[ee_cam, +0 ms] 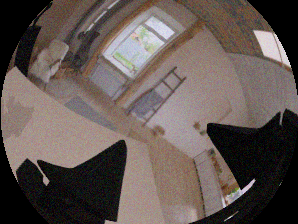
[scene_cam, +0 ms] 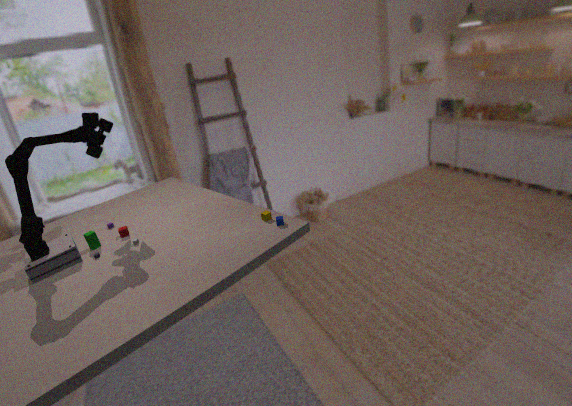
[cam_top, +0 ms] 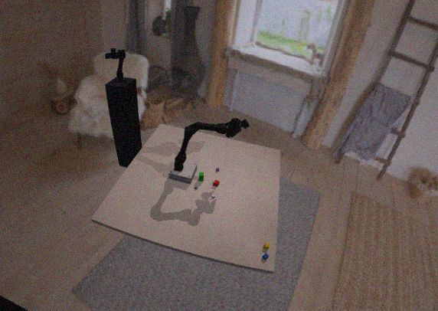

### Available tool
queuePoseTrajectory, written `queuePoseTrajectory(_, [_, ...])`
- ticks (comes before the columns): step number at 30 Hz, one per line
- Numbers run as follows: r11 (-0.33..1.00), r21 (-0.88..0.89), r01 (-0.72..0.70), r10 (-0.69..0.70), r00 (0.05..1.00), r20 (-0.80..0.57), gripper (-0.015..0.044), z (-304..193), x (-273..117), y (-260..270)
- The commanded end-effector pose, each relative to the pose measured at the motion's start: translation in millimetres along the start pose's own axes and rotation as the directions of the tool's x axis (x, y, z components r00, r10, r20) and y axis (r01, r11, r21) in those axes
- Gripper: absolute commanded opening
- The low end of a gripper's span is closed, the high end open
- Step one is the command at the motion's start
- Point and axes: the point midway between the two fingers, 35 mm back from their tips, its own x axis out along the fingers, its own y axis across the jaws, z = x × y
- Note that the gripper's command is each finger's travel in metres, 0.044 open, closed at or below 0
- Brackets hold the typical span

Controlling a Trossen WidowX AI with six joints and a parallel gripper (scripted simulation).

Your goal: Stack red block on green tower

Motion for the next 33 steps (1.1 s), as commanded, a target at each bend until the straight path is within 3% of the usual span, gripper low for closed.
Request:
queuePoseTrajectory(1, [1.0,0.014,-0.001,0.002,1.0,-0.008,0.0426,-2,0,1])
queuePoseTrajectory(7, [0.901,0.432,0.039,0.084,0.962,-0.262,0.044,-78,-22,35])
queuePoseTrajectory(12, [0.674,0.708,0.213,0.212,0.861,-0.461,0.044,-138,-56,78])
queuePoseTrajectory(16, [0.448,0.794,0.411,0.341,0.743,-0.576,0.044,-175,-91,117])
queuePoseTrajectory(20, [0.228,0.75,0.621,0.48,0.599,-0.641,0.044,-201,-131,159])
queuePoseTrajectory(25, [0.019,0.535,0.844,0.652,0.396,-0.647,0.044,-217,-185,211])
queuePoseTrajectory(29, [-0.066,0.292,0.954,0.767,0.235,-0.596,0.044,-217,-227,249])
queuePoseTrajectory(33, [-0.073,0.247,0.966,0.785,0.209,-0.584,0.044,-218,-231,253])
